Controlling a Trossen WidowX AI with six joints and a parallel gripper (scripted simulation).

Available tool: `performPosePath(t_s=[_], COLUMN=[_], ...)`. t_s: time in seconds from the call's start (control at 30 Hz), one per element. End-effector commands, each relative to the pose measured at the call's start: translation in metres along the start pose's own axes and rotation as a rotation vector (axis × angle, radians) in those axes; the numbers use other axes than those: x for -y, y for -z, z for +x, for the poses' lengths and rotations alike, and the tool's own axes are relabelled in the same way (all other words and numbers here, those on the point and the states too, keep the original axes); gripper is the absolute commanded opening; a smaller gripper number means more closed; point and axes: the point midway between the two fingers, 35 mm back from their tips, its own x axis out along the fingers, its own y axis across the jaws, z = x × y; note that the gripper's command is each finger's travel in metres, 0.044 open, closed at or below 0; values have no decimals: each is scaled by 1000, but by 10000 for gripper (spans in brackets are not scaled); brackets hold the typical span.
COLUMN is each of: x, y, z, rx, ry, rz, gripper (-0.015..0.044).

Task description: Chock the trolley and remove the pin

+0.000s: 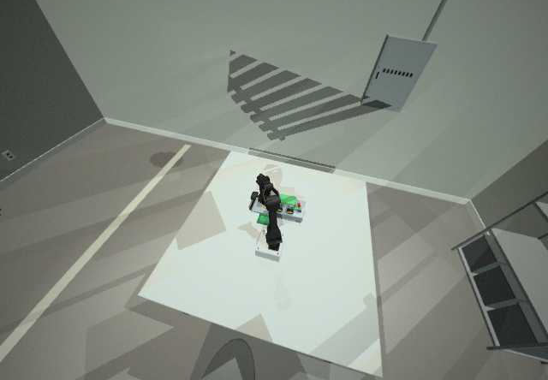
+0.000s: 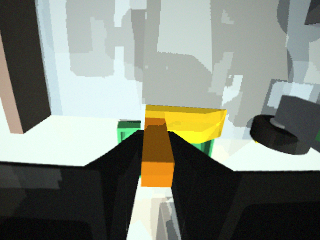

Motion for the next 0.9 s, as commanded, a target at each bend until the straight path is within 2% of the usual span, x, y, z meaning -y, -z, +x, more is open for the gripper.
performPosePath(t_s=[0.0, 0.87], x=[3, 22], y=[1, 0], z=[11, 8], rx=[-2, -2], ry=[8, 10], rz=[-3, -3], gripper=[0, 0])
